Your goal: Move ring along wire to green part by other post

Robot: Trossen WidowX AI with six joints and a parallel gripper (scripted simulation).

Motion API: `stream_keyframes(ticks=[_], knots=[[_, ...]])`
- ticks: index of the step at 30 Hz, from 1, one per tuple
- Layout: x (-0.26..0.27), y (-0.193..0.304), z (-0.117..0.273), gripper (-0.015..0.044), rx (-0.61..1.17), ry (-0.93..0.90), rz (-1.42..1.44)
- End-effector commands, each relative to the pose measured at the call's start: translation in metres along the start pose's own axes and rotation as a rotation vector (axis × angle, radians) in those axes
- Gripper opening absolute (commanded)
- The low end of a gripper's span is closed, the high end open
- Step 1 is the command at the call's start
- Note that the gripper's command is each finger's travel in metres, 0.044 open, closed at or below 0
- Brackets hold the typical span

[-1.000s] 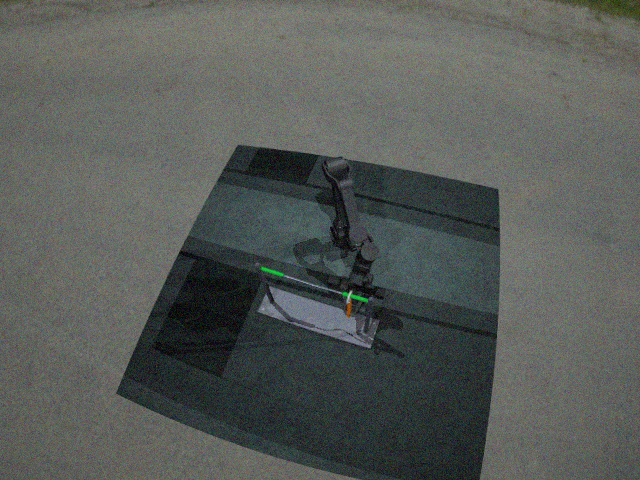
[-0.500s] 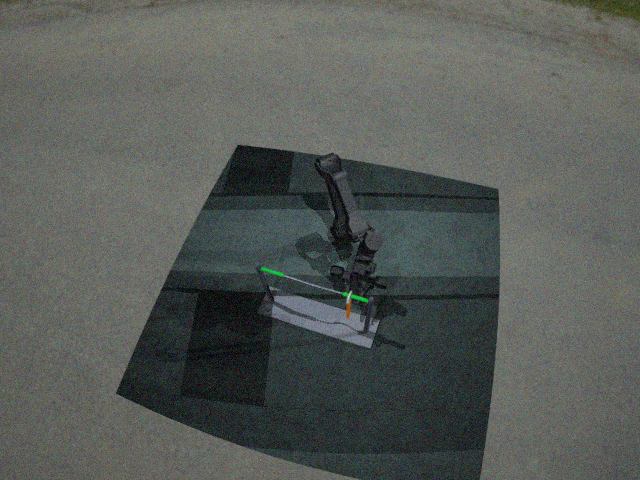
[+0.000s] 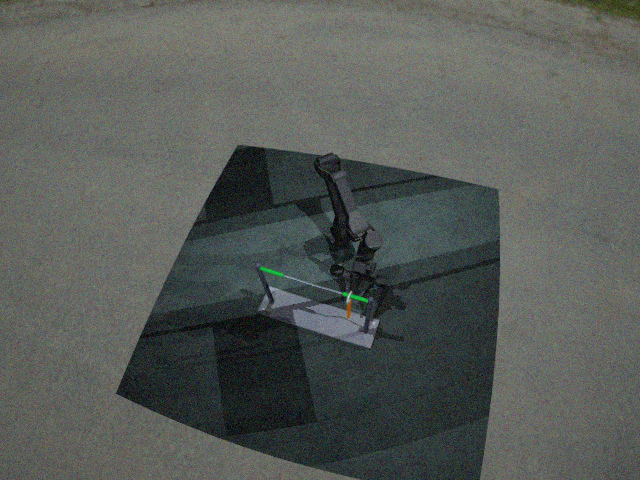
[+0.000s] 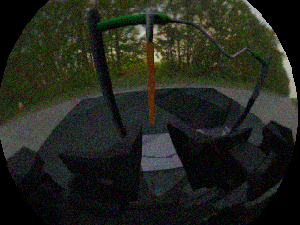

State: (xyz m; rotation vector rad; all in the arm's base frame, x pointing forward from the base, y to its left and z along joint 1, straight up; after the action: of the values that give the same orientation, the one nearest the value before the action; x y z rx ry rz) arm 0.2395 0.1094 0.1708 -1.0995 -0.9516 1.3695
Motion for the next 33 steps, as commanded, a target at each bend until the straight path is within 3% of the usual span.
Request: stream_keyframes(ticks=[1, 18, 24, 28, 33], knots=[[-0.001, 0.000, 0.001, 0.0160, -0.002, 0.005, -0.005], [-0.001, 0.000, 0.001, 0.0160, -0.002, 0.005, -0.005], [0.000, 0.000, 0.044, 0.0317, 0.002, -0.001, -0.001], [-0.002, 0.000, 0.050, 0.0423, -0.001, -0.001, -0.001], [-0.002, 0.000, 0.050, 0.0440, -0.001, -0.001, -0.001]])
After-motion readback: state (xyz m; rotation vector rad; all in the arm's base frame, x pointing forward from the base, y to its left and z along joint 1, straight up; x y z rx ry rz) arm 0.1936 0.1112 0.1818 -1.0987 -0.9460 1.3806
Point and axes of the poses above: the point midway between the two fingers, 35 mm back from their tips, its own z axis back along the fingers, its own x axis across the jaws, y = z × x, the point moved 4 cm from there along z, back along the fingers, and after that the axes turned 7 degrees about z, right-handed, at the moved point
